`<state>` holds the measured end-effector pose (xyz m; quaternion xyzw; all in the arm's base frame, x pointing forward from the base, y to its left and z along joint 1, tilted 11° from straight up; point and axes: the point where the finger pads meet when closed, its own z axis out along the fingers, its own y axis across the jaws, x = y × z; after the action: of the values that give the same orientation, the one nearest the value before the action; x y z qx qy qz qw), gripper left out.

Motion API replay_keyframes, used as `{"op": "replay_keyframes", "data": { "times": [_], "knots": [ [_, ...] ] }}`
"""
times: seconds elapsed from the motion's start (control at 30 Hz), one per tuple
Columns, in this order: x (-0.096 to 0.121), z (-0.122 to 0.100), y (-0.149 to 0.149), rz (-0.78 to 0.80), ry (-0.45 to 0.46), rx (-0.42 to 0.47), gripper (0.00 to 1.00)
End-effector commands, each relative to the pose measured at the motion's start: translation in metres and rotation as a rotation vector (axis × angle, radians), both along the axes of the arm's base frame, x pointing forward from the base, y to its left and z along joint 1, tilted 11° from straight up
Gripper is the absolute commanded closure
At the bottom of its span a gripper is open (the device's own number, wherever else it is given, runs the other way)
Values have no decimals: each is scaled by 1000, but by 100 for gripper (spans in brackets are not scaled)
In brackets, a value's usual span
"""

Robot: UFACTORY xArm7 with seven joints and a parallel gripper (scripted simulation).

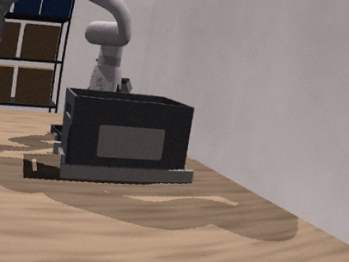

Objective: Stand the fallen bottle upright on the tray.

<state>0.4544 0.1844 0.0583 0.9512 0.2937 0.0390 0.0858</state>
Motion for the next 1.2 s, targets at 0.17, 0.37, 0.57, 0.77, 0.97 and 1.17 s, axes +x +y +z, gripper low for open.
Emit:
{"op": "replay_keyframes", "data": {
  "times": [0.17, 0.37, 0.57, 0.77, 0.97, 1.17],
  "knots": [
    [2, -1, 1, 1, -4, 2, 35],
    [2, -6, 0, 1, -4, 2, 35],
    [3, -10, -1, 1, -4, 2, 35],
    [4, -17, -2, 1, -4, 2, 35],
    [5, -24, -3, 1, -4, 2, 35],
    [5, -29, -3, 1, -4, 2, 35]
  ]
}}
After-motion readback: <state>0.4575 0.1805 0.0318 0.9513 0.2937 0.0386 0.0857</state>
